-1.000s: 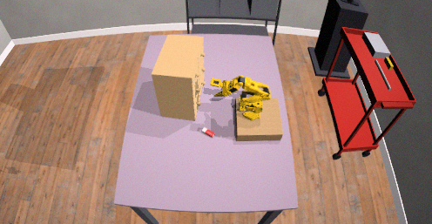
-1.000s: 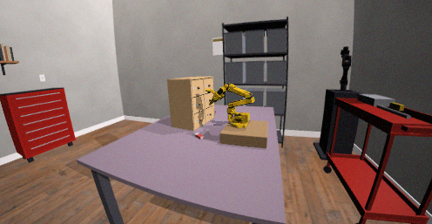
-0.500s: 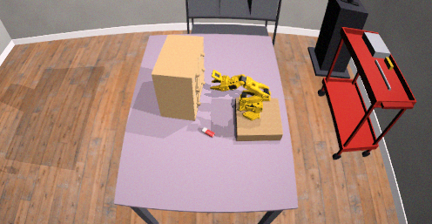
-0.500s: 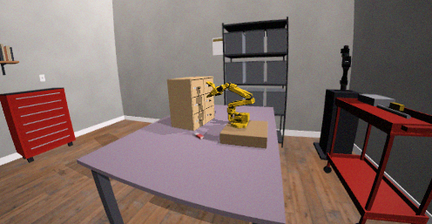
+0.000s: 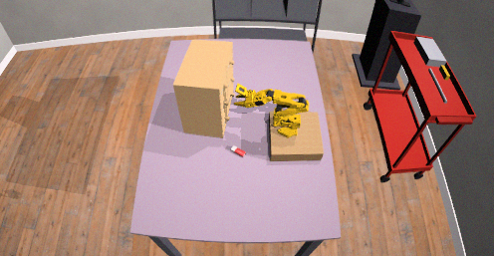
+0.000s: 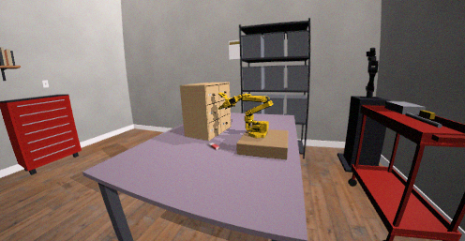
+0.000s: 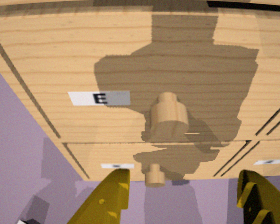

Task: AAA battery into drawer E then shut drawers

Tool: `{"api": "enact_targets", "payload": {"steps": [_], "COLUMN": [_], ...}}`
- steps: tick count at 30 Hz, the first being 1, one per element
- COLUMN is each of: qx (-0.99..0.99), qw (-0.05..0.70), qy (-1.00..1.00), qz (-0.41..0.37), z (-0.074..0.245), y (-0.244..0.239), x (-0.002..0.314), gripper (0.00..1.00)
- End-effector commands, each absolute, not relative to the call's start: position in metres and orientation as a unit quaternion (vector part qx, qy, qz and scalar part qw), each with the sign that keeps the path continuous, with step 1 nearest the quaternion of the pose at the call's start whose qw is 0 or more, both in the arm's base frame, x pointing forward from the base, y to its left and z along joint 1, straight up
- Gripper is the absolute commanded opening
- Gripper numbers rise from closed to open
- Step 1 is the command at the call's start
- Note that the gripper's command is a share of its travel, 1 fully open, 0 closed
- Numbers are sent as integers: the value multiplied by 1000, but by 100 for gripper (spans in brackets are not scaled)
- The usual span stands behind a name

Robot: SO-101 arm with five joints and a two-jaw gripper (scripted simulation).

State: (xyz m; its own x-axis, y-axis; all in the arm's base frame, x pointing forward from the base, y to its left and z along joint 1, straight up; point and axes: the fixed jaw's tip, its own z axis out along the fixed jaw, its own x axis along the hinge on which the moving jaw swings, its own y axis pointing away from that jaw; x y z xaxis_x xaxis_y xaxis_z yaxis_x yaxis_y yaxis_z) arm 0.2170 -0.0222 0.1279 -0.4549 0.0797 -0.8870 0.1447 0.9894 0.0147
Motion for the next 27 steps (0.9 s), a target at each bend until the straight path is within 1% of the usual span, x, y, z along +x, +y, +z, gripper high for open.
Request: {"api": "enact_targets", "payload": {"steps": [1, 27], "qx": [69, 69], "qw": [514, 514], "qy": [855, 855], "qz": [-30, -30], "z": [124, 121], "y": [-23, -23], "x": [219, 219], "gripper": [21, 21]}}
